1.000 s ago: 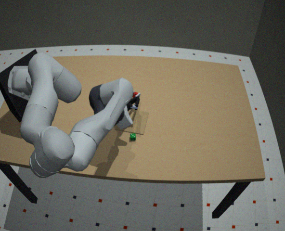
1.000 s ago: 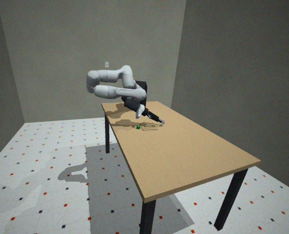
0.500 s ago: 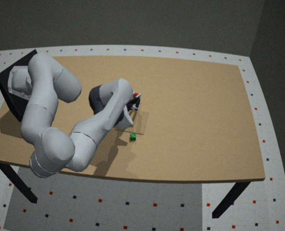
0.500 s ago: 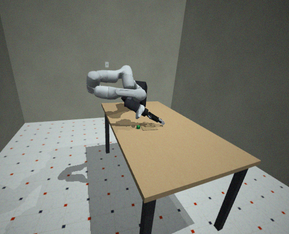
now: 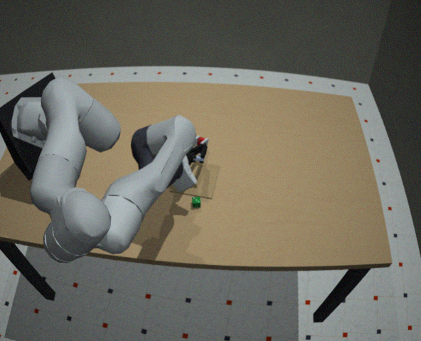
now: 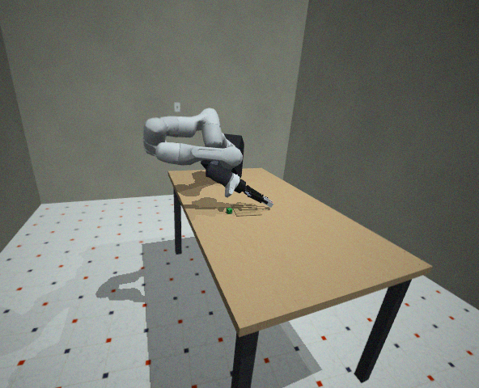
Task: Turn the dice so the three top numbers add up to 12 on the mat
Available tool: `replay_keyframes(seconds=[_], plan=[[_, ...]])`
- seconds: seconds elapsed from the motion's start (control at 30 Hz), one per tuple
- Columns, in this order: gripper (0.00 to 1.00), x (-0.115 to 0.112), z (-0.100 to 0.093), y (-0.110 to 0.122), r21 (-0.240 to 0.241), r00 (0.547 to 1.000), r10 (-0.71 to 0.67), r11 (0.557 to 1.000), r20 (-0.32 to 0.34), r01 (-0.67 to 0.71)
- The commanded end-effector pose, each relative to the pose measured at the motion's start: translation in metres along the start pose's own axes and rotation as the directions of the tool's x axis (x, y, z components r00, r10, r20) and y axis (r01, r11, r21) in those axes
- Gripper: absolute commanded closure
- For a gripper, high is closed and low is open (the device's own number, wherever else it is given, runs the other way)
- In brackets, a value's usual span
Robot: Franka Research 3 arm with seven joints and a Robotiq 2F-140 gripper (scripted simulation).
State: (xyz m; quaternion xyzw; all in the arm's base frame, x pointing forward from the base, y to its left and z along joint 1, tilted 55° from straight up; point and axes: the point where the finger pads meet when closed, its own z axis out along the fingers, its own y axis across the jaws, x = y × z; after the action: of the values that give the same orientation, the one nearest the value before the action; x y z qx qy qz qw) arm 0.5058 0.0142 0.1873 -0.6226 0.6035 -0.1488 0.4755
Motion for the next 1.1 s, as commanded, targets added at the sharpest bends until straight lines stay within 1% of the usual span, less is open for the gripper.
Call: replay_keyframes(seconds=[0.0, 0.5, 1.07], plan=[[0.87, 0.0006, 0.0001, -0.0009, 0.002, 1.0, -0.008, 1.0, -0.002, 0.008], [0.87, 0.0012, 0.0005, -0.0009, 0.002, 1.0, -0.008, 1.0, -0.002, 0.008], [0.87, 0.0093, 0.0048, -0.001, 0.002, 1.0, -0.008, 1.0, -0.002, 0.008]])
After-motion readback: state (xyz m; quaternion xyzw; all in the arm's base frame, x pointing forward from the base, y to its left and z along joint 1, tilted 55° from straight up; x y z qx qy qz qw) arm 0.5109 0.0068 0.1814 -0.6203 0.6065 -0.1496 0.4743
